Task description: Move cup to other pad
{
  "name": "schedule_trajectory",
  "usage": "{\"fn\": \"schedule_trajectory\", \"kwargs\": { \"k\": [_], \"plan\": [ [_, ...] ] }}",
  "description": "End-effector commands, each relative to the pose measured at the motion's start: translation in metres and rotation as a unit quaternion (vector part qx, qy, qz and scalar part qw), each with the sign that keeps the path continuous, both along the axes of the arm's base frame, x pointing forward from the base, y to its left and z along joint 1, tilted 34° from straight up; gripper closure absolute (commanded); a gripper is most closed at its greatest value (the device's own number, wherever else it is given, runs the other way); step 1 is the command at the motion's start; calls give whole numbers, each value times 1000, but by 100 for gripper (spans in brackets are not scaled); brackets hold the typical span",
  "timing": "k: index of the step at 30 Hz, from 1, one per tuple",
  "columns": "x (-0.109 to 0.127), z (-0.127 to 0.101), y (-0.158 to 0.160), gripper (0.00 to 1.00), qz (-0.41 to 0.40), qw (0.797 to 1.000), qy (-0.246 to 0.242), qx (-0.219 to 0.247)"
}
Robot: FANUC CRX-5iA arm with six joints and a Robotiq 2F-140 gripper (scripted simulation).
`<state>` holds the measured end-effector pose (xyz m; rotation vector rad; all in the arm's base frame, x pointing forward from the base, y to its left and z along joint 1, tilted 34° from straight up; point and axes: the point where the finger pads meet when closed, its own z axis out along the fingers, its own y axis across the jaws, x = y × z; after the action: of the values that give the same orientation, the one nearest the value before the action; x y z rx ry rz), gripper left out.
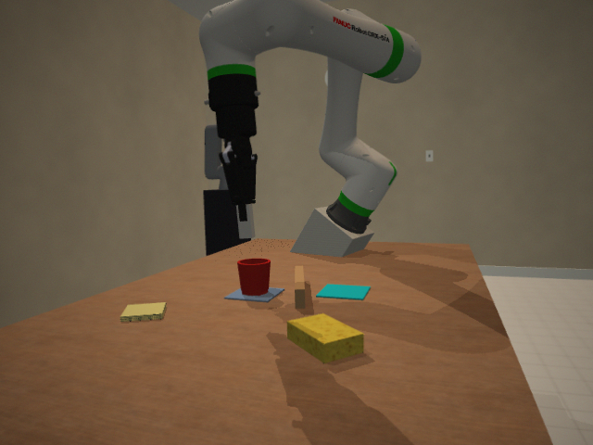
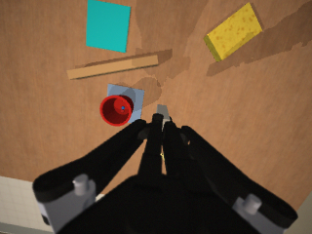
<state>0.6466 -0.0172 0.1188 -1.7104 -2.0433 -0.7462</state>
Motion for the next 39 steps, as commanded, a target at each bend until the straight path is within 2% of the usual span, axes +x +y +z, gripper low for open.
{"fn": "schedule_trajectory", "kwargs": {
  "k": [1, 2, 3, 10, 12, 21, 23, 30, 32, 39],
  "plan": [
    [0, 0, 0, 100, 0, 1000, -2, 0],
    [0, 0, 0, 100, 0, 1000, -2, 0],
    [-9, -7, -2, 100, 14, 1000, -13, -4],
    [-9, -7, -2, 100, 14, 1000, -13, -4],
    [-27, -20, -6, 100, 39, 999, -32, -12],
    [-27, -20, -6, 100, 39, 999, -32, -12],
    [-43, -32, -9, 100, 60, 997, -49, -20],
    [-43, -32, -9, 100, 60, 997, -49, -20],
    [-56, -41, -11, 100, 77, 995, -62, -27],
    [-56, -41, -11, 100, 77, 995, -62, -27]
  ]
}}
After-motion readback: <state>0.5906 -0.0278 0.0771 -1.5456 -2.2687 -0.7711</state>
